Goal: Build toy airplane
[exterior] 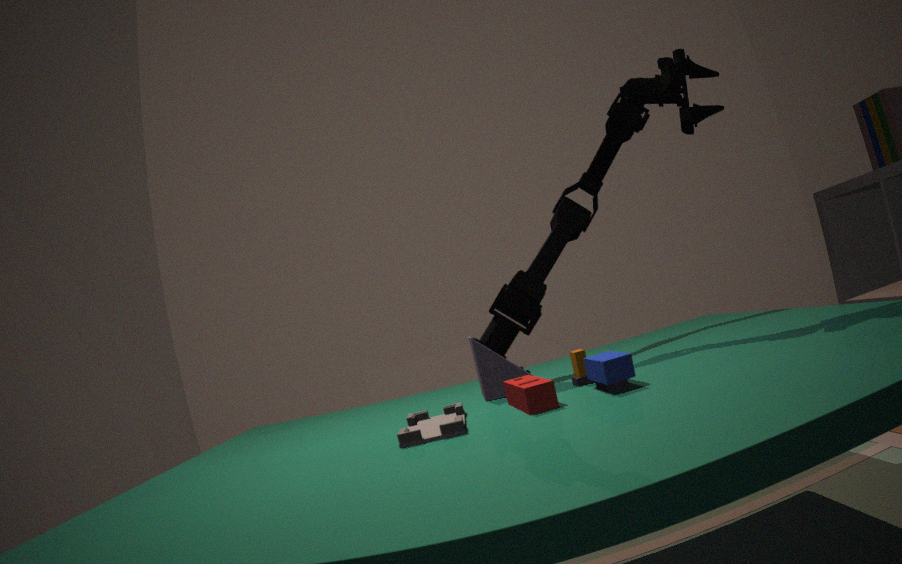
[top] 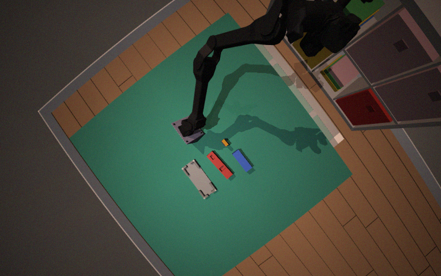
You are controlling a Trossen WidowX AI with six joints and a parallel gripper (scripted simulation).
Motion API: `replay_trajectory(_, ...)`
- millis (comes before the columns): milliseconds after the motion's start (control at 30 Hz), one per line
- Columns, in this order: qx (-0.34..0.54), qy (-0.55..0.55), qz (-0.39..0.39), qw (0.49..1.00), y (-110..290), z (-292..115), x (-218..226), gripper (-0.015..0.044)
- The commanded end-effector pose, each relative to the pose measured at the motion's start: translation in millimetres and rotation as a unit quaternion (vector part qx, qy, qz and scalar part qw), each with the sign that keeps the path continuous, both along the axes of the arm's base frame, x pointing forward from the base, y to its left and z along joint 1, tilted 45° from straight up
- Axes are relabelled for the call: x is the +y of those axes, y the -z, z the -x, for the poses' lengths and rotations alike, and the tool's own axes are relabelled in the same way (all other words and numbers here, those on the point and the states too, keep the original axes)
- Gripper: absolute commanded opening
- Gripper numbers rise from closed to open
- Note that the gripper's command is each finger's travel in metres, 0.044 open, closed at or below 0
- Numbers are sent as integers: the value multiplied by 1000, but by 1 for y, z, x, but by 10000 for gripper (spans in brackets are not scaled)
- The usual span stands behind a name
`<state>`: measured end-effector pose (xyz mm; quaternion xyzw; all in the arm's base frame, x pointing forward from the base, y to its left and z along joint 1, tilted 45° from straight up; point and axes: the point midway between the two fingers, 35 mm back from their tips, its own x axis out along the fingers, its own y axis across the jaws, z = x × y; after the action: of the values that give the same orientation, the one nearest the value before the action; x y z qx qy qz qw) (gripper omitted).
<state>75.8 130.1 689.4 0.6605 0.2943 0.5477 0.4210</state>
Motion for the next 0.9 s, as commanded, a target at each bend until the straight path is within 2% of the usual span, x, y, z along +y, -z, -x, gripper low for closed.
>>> replay_trajectory(0, 0, 0, 0, 1000, 0, 0, 0, 426)
replay_trajectory(67, 5, 15, -6, 1000, 1, -12, -2, 440)
replay_trajectory(133, 17, 56, -15, 998, 8, -43, -9, 440)
replay_trajectory(367, 29, 145, 34, 988, 46, -124, -17, 440)
replay_trajectory(600, 44, 246, 133, 959, 122, -215, -31, 440)
replay_trajectory(867, 58, 291, 267, 917, 216, -283, -51, 440)
